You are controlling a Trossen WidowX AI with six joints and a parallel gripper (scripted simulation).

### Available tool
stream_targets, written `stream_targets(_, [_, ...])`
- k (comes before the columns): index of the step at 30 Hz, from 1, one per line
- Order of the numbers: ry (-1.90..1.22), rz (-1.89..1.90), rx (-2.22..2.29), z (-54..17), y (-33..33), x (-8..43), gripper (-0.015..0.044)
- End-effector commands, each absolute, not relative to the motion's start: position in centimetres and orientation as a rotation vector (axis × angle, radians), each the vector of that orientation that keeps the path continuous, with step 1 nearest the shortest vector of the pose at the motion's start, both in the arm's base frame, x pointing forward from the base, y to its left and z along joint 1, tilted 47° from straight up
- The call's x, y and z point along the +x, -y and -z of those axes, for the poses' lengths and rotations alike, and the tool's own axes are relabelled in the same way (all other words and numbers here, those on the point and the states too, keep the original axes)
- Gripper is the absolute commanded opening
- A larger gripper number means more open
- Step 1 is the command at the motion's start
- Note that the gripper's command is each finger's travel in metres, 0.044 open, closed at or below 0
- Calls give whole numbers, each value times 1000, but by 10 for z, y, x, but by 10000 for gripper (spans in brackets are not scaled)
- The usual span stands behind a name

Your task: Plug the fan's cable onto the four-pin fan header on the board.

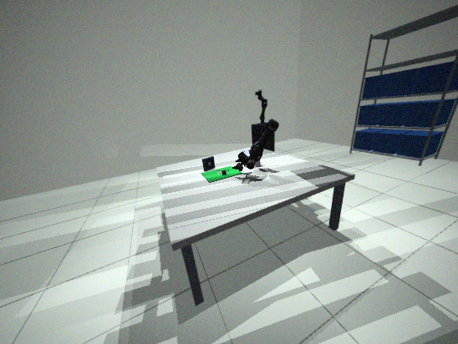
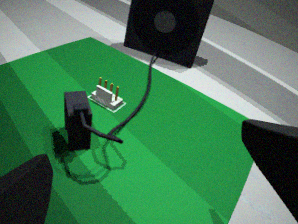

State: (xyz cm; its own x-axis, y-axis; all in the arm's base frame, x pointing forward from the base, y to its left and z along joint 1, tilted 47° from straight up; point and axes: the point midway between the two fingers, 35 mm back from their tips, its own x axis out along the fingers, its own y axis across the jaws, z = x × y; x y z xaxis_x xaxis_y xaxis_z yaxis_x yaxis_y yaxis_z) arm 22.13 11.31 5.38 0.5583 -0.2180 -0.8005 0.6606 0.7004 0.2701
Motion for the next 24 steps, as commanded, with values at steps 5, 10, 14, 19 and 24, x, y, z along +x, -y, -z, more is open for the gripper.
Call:
stream_targets(5, [-977,564,525,-45,-107,221,440])
stream_targets(10, [-1080,557,489,-40,-103,220,440])
stream_targets(14, [-1162,545,468,-38,-101,219,440])
stream_targets(19, [-1263,521,451,-36,-98,218,440])
stream_targets(24, [-1360,487,446,-35,-95,217,440])
